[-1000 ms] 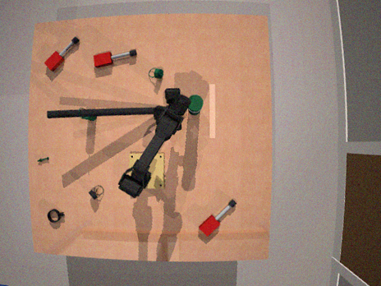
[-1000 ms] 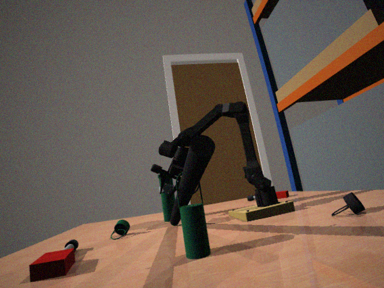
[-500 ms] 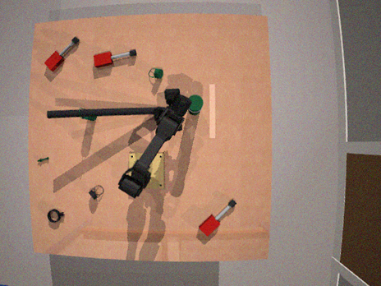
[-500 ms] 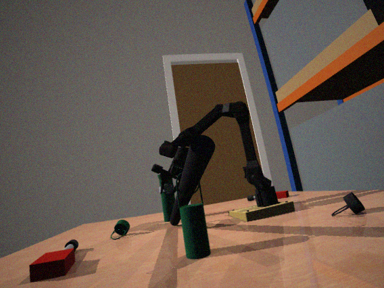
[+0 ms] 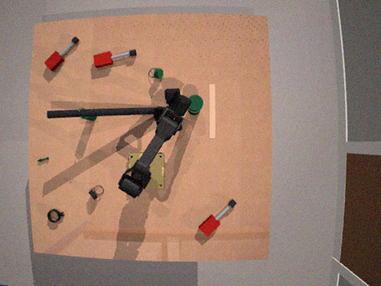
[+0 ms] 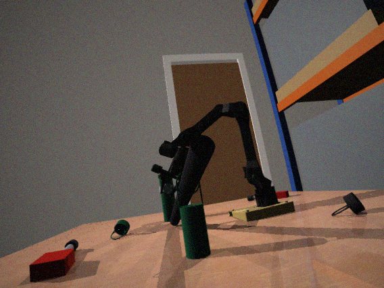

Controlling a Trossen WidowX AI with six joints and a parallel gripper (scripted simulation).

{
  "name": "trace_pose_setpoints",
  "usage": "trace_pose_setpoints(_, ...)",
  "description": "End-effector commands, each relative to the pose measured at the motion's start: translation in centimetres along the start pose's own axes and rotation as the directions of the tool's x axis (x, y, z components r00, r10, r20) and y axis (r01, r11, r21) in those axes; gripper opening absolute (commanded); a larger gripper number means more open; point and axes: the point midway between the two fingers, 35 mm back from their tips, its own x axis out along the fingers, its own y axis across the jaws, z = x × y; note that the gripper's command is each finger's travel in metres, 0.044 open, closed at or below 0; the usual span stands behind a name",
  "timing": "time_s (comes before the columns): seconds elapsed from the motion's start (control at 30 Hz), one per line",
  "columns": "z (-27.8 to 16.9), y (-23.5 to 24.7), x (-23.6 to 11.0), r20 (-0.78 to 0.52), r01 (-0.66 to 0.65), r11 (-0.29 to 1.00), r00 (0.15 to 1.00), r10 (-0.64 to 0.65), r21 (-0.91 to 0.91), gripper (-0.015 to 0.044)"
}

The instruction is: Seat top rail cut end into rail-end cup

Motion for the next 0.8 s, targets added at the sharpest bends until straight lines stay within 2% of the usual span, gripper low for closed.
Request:
trace_pose_setpoints(0.0, 0.0, 0.0, 0.0, 0.000, 0.000, 1.000, 1.000, 0.000, 0.000, 0.0105)
trace_pose_setpoints(0.23, 0.2, -0.1, -0.2, 0.001, 0.000, 1.000, 1.000, 0.000, -0.001, 0.0289)
trace_pose_setpoints(0.43, 2.3, -1.3, -2.0, 0.008, 0.000, 1.000, 1.000, 0.000, -0.007, 0.0440)
trace_pose_setpoints(0.57, 3.9, -1.9, -3.4, 0.013, 0.001, 1.000, 1.000, -0.001, -0.011, 0.0440)
trace_pose_setpoints(0.67, 3.8, -2.0, -3.1, 0.018, 0.008, 1.000, 1.000, -0.008, -0.006, 0.0440)
trace_pose_setpoints(0.77, 5.2, -2.6, -3.8, 0.017, -0.003, 0.986, 1.000, 0.000, 0.166, 0.0440)
